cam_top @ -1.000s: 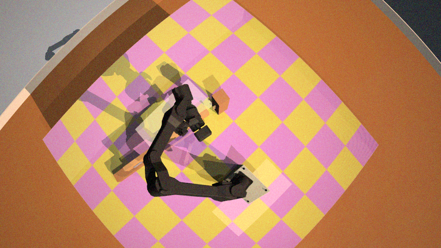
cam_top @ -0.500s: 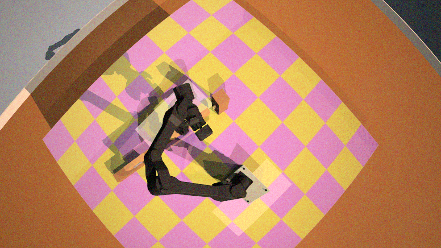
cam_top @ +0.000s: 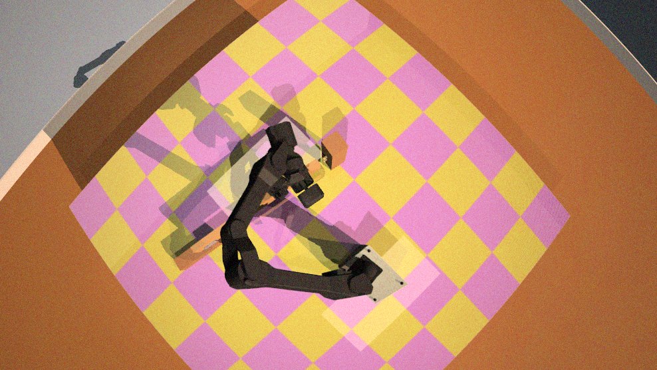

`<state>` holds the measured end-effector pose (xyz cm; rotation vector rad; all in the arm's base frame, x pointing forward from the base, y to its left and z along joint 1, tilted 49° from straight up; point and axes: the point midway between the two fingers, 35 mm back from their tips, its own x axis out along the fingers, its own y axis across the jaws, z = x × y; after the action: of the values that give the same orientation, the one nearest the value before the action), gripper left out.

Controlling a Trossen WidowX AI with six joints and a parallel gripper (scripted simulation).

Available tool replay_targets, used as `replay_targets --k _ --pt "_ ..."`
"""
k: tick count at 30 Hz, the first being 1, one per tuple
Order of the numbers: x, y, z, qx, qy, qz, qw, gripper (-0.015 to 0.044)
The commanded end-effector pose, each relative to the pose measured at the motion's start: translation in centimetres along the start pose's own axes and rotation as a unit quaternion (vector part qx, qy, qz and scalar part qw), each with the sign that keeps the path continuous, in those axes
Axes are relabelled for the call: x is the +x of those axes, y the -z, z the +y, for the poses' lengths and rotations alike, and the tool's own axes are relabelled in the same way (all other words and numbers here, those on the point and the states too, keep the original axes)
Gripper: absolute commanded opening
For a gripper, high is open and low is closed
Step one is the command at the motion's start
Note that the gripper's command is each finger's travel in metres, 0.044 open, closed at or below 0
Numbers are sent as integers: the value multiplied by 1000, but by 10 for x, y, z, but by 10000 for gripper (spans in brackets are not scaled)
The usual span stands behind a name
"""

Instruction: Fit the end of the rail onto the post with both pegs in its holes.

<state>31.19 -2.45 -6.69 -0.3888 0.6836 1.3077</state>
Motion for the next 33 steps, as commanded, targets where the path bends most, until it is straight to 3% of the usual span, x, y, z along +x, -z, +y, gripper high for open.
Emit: replay_targets --k 1,33 --pt "-1 3 0 1 2 0 1000 0" --pt "-2 13 -1 1 2 0 1000 0"
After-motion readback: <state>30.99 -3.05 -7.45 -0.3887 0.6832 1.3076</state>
